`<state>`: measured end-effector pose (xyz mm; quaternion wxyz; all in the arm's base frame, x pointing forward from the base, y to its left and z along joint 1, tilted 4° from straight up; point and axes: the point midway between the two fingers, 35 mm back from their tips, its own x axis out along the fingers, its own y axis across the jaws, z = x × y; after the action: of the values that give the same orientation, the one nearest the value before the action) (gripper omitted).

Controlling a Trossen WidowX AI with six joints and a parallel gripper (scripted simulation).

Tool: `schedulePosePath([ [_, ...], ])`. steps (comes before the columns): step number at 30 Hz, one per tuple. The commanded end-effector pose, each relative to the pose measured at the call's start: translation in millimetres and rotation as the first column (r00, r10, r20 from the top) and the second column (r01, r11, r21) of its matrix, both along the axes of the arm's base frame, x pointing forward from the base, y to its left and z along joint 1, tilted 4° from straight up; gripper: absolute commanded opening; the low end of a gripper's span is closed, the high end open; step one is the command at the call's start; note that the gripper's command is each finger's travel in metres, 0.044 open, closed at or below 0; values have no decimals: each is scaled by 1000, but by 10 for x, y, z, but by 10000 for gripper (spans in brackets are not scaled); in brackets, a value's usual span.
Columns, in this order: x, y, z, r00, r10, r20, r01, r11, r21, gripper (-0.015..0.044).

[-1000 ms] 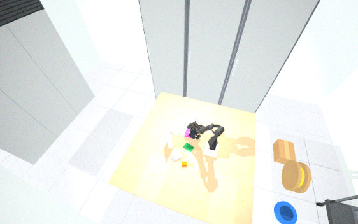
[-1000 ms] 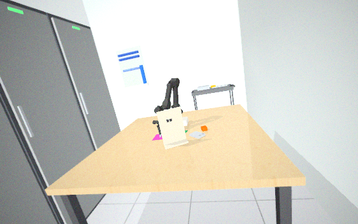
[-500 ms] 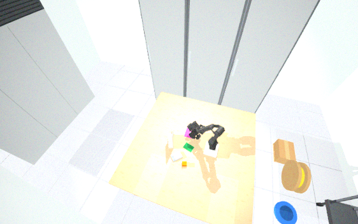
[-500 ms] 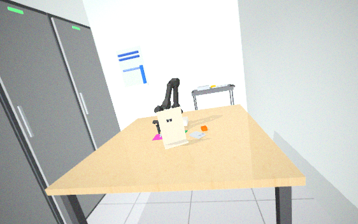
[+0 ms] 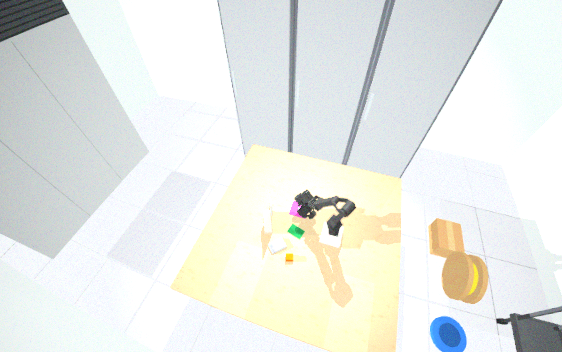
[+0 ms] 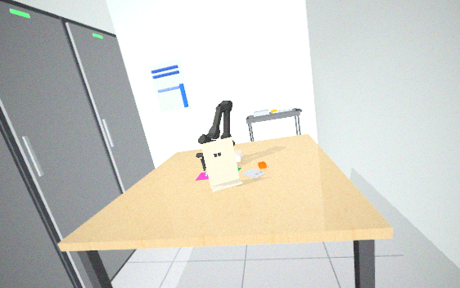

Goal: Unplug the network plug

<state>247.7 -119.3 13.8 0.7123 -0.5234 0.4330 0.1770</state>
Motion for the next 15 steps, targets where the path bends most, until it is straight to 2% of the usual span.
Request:
schedulePosePath([
  [1, -18, 8, 34, 1000, 4, 1, -4, 1000, 0, 156],
  [15, -70, 20, 116, 1000, 2, 0, -2, 1000, 0, 156],
])
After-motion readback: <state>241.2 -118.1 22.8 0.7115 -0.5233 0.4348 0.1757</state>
